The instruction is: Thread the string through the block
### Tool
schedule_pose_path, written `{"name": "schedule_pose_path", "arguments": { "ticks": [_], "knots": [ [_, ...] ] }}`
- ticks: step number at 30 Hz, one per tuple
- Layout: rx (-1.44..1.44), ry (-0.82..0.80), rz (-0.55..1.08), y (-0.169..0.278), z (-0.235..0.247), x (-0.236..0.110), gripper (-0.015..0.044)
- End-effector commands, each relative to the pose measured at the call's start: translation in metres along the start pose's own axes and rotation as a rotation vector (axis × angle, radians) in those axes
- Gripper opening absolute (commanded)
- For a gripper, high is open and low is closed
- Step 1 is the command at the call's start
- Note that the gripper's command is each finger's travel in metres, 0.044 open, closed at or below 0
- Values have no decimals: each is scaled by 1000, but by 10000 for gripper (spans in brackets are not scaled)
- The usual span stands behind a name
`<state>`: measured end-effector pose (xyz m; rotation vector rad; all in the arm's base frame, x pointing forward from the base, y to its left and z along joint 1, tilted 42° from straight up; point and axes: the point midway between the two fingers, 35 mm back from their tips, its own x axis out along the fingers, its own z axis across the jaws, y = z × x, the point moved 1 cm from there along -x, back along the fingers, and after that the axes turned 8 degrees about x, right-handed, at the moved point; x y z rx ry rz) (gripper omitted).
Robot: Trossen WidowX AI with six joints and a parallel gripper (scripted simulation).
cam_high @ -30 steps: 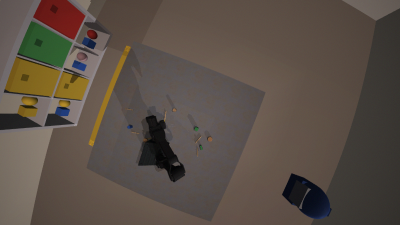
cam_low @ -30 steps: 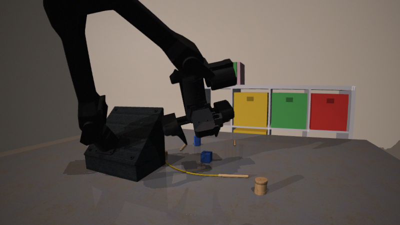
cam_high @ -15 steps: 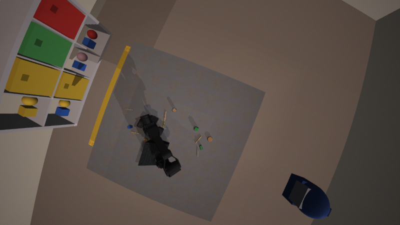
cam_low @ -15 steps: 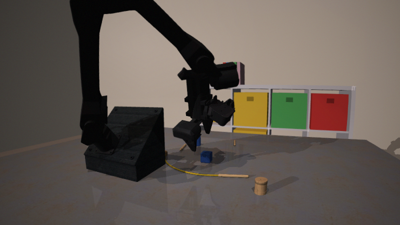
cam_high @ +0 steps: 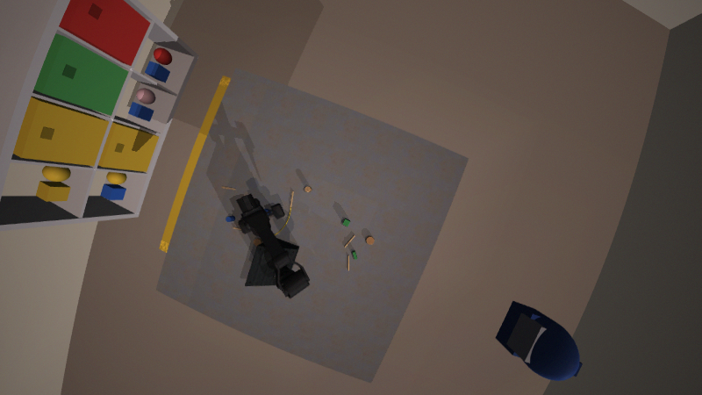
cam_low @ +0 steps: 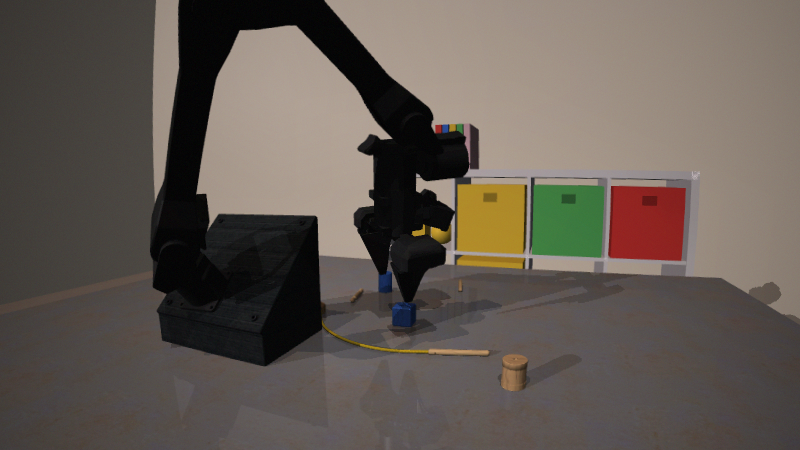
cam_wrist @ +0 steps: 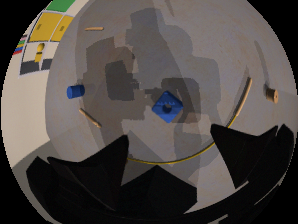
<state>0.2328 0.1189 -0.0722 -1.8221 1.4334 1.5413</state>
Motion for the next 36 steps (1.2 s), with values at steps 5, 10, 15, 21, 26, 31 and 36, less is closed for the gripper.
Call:
{"name": "schedule_pose_path", "arguments": {
  "ticks": [5, 10, 15, 21, 26, 31, 36],
  "knots": [
    [-1192, 148, 166, -17, 18, 5, 440],
    [-1452, 151, 219, -19, 21, 7, 440],
    [-1465, 150, 221, -19, 21, 7, 440],
    [-1465, 150, 221, -19, 21, 7, 440],
    [-1465, 150, 221, -19, 21, 7, 440],
    [-1465, 150, 221, -19, 21, 7, 440],
    [-1465, 150, 221, -19, 21, 7, 440]
  ]
}}
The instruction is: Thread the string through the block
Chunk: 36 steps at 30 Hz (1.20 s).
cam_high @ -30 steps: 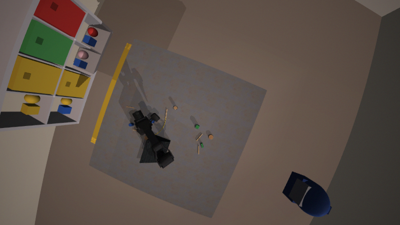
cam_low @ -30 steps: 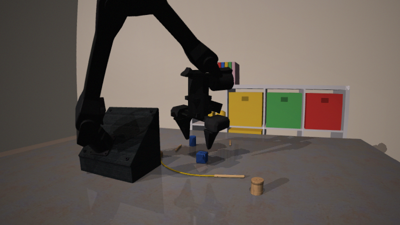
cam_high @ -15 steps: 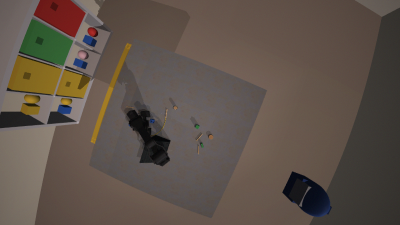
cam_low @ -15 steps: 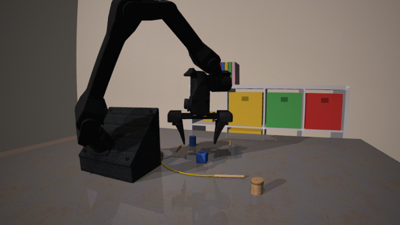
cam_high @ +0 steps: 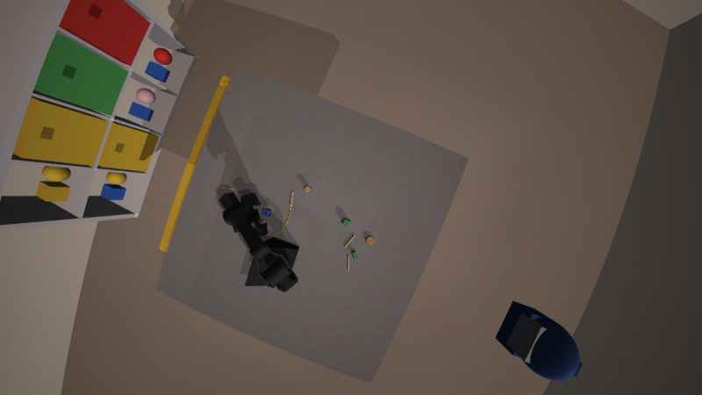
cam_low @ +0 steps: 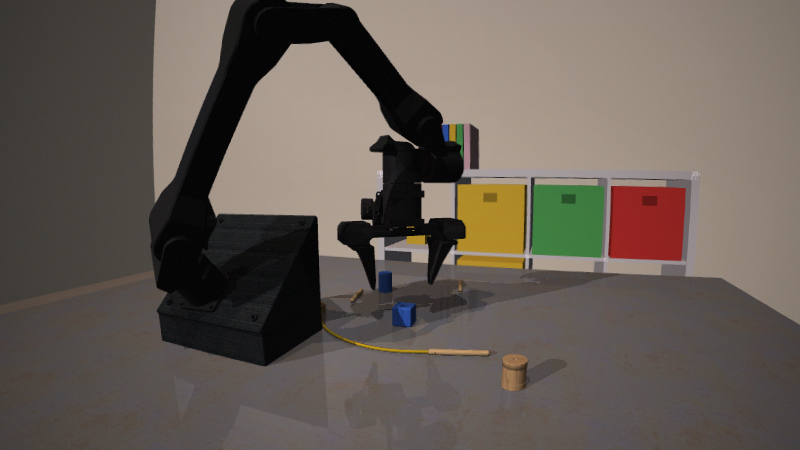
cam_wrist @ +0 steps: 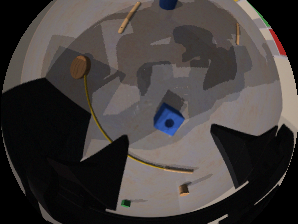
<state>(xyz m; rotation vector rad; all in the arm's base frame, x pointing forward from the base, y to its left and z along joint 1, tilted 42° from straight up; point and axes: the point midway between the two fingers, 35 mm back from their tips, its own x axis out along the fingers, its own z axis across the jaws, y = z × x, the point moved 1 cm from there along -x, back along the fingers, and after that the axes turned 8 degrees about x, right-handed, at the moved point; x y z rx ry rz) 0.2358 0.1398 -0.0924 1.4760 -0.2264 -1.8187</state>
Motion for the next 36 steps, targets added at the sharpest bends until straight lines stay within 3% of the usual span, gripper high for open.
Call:
{"name": "schedule_pose_path", "arguments": {
  "ticks": [1, 9, 19, 27, 36],
  "knots": [
    [5, 3, 4, 0, -1, -1, 440],
    [579, 4, 3, 0, -2, -17, 440],
    [592, 4, 3, 0, -2, -17, 440],
    [632, 4, 2, 0, -2, -17, 236],
    [632, 4, 2, 0, -2, -17, 236]
  ]
}}
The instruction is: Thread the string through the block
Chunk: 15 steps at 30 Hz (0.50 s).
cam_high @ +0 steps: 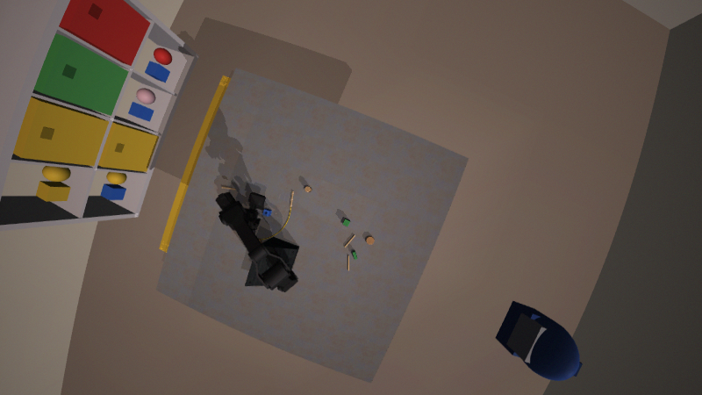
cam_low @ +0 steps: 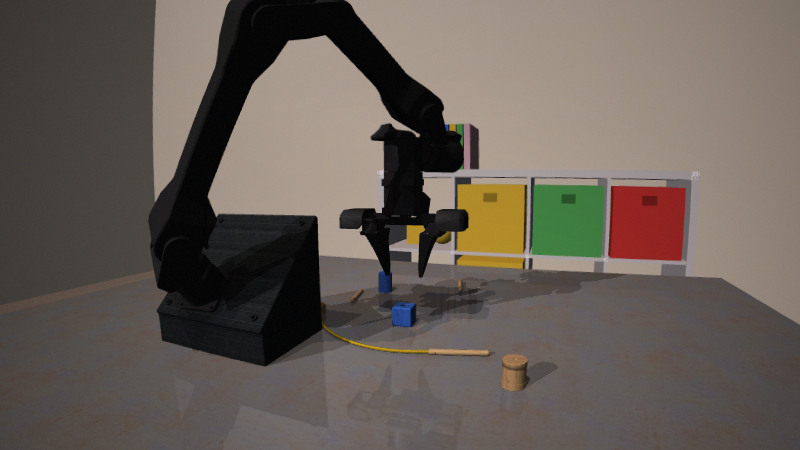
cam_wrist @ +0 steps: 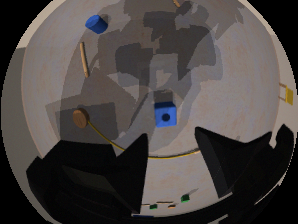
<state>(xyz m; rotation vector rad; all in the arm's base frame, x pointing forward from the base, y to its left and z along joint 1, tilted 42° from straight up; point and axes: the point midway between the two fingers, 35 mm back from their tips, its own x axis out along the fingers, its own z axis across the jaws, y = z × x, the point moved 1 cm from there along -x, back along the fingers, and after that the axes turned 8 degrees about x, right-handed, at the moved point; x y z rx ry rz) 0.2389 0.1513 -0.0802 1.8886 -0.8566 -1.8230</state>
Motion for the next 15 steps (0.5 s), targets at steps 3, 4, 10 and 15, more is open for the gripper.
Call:
{"name": "schedule_pose_path", "arguments": {
  "ticks": [3, 4, 10, 15],
  "knots": [
    [6, -4, -2, 0, 0, 1, 236],
    [6, -4, -2, 0, 0, 2, 236],
    [6, -4, -2, -1, 0, 12, 236],
    [6, -3, -2, -1, -1, 20, 236]
  ]
}}
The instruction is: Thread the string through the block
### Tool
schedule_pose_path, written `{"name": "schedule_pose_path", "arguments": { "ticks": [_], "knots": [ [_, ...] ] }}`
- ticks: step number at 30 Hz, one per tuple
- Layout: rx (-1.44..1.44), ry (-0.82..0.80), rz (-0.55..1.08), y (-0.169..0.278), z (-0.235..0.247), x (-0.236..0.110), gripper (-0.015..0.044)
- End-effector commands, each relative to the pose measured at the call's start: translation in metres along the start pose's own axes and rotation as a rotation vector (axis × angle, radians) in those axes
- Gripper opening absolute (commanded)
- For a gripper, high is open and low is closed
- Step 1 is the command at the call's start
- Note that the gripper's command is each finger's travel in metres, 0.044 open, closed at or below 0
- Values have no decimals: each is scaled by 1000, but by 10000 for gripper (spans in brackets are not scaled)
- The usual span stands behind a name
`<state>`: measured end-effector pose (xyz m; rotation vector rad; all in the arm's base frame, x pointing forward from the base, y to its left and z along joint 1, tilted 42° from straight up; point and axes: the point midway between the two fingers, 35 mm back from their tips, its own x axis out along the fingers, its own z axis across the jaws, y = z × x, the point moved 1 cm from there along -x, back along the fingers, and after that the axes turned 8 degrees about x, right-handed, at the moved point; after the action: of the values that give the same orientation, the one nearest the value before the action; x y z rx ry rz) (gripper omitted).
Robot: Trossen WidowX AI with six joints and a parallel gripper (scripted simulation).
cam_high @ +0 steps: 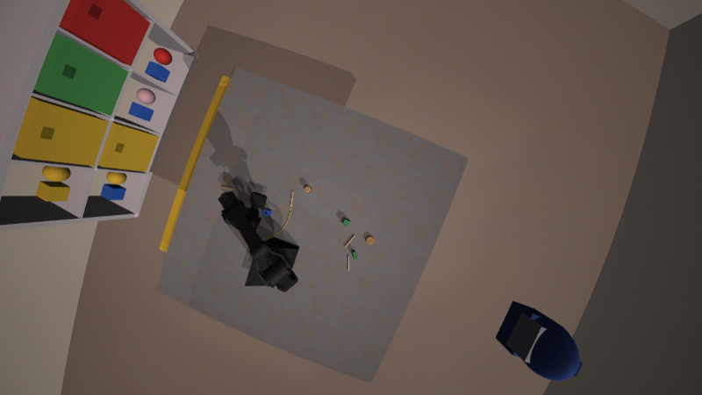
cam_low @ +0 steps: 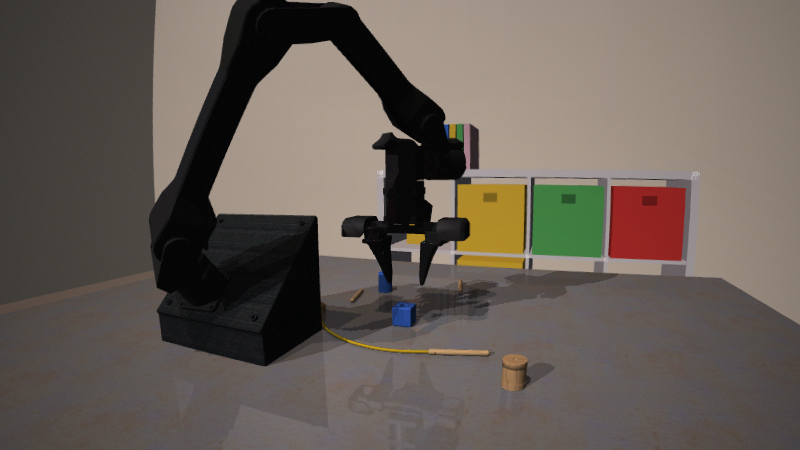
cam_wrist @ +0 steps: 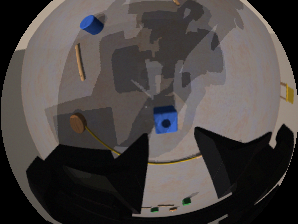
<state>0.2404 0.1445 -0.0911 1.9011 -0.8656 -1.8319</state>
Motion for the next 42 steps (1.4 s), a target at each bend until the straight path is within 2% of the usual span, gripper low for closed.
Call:
{"name": "schedule_pose_path", "arguments": {
  "ticks": [1, 24, 32, 38, 42],
  "knots": [
    [-8, 1, 8, 1, 1, 9, 236],
    [-8, 2, 9, 3, 2, 46, 236],
    [-8, 2, 9, 3, 2, 47, 236],
    [-1, -1, 5, 2, 1, 46, 79],
    [-1, -1, 5, 2, 1, 46, 52]
  ]
}}
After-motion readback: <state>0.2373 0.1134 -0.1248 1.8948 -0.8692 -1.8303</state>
